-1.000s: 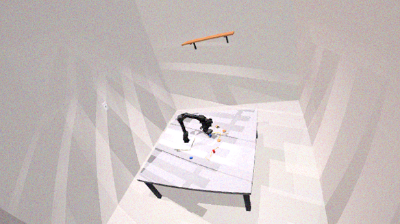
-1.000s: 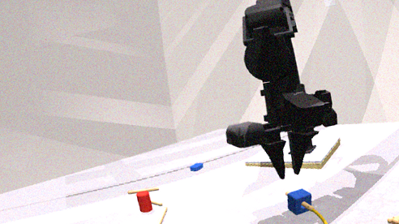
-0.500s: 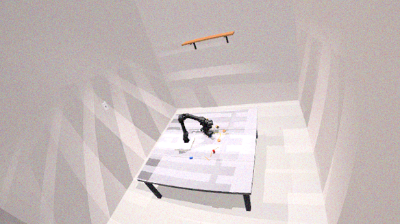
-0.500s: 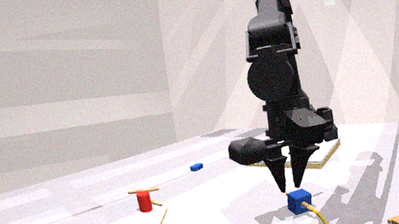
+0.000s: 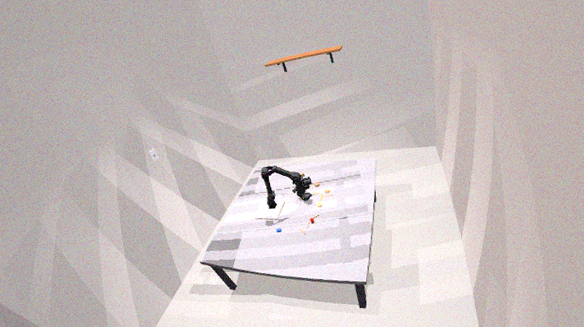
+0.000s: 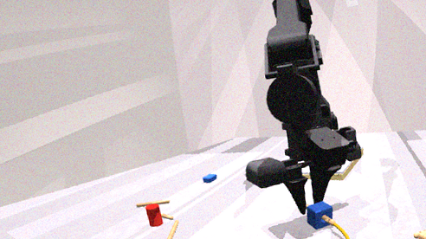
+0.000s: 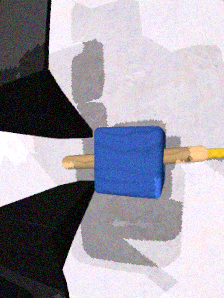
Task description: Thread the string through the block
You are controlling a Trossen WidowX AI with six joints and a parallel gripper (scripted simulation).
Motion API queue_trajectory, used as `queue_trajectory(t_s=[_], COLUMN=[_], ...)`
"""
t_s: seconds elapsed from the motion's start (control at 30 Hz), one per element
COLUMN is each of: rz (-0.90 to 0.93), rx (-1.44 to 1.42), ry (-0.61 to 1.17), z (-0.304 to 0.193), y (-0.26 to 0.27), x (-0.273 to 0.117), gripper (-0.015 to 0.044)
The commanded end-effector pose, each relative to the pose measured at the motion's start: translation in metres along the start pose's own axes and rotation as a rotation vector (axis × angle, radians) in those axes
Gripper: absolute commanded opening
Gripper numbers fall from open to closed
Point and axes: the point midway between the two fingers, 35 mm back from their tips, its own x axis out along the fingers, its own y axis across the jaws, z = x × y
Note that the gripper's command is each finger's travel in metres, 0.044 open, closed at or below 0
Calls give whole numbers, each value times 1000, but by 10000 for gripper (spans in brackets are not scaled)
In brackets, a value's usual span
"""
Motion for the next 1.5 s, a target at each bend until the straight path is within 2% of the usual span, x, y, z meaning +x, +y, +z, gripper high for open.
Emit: queue_trajectory(t_s=[0.0, 0.1, 0.63, 1.47], rz=[0, 0, -5, -9], rx=[0, 0, 63, 63], ry=[-1, -1, -70, -69], z=[0, 0, -2, -10], y=[0, 0, 2, 2], x=[0, 0, 3, 2], gripper=[72, 0, 0, 0])
